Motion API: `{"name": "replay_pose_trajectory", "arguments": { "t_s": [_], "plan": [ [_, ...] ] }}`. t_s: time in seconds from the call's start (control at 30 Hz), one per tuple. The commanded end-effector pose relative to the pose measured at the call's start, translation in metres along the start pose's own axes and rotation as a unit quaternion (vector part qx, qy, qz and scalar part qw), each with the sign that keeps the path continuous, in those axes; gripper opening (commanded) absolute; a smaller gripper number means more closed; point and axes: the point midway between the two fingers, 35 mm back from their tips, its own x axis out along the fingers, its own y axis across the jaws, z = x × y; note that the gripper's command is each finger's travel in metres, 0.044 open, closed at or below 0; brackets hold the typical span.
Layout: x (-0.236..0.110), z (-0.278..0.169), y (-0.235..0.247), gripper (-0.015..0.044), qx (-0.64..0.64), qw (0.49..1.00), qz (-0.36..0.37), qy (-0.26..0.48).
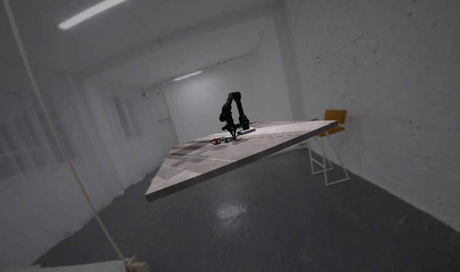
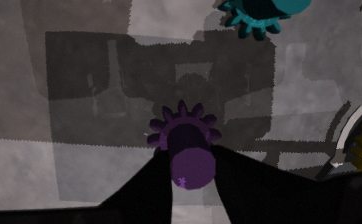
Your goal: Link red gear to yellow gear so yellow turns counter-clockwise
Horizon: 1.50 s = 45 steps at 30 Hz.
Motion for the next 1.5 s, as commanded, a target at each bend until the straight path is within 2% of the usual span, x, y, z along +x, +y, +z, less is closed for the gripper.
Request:
{"name": "replay_pose_trajectory", "arguments": {
  "t_s": [0.0,1.47],
  "plan": [
    [-0.013,0.006,-0.001,0.0,-0.002,1.0,-0.001,-0.009],
    [-0.113,0.004,-0.008,0.0,-0.003,1.0,0.0,-0.009]
  ]
}}
